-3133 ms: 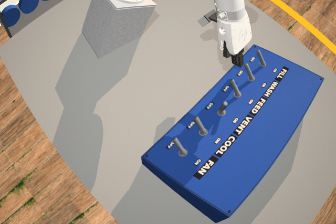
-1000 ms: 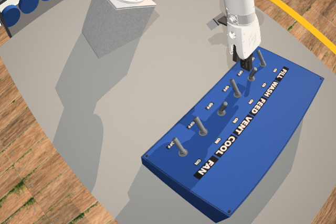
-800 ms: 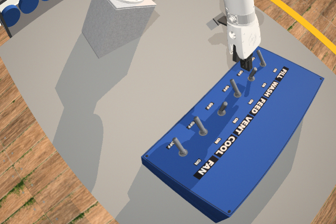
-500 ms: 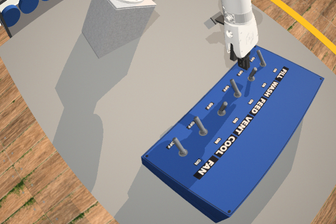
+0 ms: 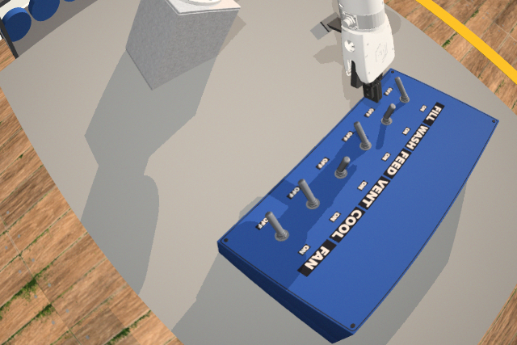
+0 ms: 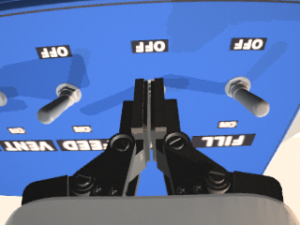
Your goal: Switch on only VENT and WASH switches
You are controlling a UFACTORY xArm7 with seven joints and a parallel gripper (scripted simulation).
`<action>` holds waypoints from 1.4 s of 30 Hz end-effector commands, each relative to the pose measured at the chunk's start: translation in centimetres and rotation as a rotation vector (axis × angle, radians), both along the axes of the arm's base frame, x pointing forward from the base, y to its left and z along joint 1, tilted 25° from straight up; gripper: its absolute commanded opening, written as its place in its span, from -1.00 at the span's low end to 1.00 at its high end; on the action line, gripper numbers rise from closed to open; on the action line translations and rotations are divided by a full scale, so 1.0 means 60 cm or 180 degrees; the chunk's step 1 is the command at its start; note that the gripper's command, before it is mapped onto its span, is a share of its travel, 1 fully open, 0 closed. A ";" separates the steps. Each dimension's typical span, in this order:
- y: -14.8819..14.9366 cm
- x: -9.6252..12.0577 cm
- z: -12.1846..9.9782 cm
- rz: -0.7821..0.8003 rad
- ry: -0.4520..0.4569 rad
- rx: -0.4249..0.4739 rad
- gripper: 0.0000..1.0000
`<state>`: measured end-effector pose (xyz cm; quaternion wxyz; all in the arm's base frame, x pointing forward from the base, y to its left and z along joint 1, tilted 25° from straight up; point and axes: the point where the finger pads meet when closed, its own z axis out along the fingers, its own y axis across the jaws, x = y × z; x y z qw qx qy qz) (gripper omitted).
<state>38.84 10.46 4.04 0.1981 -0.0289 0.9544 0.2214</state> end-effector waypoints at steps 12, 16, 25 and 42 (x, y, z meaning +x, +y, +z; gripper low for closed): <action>-0.059 -0.047 0.113 -0.0004 -0.0005 0.0000 -1.00; -0.073 -0.058 0.138 -0.0004 -0.0005 0.0000 -1.00; -0.078 -0.063 0.148 -0.0004 -0.0005 -0.0001 1.00; -0.078 -0.063 0.148 -0.0004 -0.0005 -0.0001 1.00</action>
